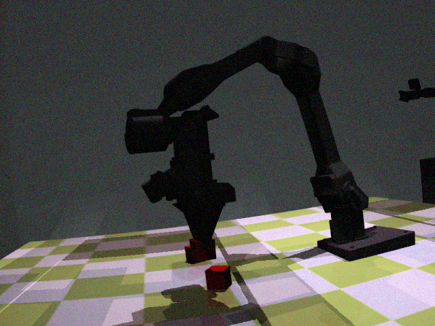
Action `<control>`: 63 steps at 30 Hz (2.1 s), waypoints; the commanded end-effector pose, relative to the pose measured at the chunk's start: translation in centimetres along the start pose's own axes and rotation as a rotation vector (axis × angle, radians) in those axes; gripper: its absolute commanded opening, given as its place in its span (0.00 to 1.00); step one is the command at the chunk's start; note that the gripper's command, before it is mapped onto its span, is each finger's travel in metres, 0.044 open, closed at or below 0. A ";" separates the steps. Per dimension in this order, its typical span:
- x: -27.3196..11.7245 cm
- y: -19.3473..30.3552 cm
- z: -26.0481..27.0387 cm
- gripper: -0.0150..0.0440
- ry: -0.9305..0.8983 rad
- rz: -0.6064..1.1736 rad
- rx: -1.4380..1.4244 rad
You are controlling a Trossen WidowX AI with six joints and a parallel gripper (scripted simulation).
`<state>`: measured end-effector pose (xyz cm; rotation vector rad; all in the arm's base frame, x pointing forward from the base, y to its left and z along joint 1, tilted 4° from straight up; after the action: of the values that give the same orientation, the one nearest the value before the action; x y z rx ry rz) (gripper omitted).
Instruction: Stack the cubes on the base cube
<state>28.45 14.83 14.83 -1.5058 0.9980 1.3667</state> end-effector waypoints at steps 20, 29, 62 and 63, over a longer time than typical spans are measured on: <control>1.9 0.2 0.0 0.43 0.006 0.014 -0.006; 2.0 0.2 0.0 0.43 0.006 0.014 -0.006; 0.2 0.2 0.0 0.60 0.002 0.012 -0.002; 0.1 0.2 0.0 0.60 0.002 0.012 -0.002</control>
<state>28.25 14.75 14.09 -1.5060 1.0136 1.3808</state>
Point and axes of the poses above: the point midway between the two fingers, 35 mm back from their tips, its own x axis out along the fingers, its own z axis across the jaws, y = z × x, the point moved 4 cm from there along -x, back along the fingers, and after that the axes turned 2 degrees about x, right-handed, at the moved point
